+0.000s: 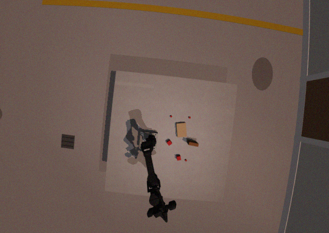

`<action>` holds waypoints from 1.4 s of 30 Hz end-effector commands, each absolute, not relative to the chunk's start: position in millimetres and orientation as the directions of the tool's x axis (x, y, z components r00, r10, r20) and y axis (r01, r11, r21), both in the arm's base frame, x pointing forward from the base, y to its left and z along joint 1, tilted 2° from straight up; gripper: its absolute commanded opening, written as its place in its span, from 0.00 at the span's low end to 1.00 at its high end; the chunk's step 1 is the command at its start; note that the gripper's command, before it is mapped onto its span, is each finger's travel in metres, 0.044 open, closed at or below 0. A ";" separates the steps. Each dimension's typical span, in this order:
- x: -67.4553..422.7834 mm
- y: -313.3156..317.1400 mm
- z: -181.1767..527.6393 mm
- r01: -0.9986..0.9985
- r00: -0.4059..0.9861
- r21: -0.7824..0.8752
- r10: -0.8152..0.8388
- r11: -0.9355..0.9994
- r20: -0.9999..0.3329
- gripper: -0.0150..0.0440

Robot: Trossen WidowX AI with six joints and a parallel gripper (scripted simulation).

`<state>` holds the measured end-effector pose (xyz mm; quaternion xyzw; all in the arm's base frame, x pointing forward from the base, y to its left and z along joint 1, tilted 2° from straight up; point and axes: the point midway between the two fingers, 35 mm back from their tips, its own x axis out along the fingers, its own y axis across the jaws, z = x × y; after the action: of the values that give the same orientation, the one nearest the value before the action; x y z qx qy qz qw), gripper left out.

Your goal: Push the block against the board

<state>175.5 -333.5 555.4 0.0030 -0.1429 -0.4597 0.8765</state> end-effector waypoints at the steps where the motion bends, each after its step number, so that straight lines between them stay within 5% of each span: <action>1: 195.9 -335.8 536.8 0.780 0.571 0.182 -0.800 0.598 0.184 0.25; 25: 353.1 -301.9 380.4 0.644 0.748 0.602 -0.552 0.472 -0.369 0.25; 42: 427.4 -198.5 254.2 0.786 0.618 0.588 -0.241 0.188 -0.748 0.25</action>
<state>419.9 -217.2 269.6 0.5152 0.2304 -0.3466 0.7492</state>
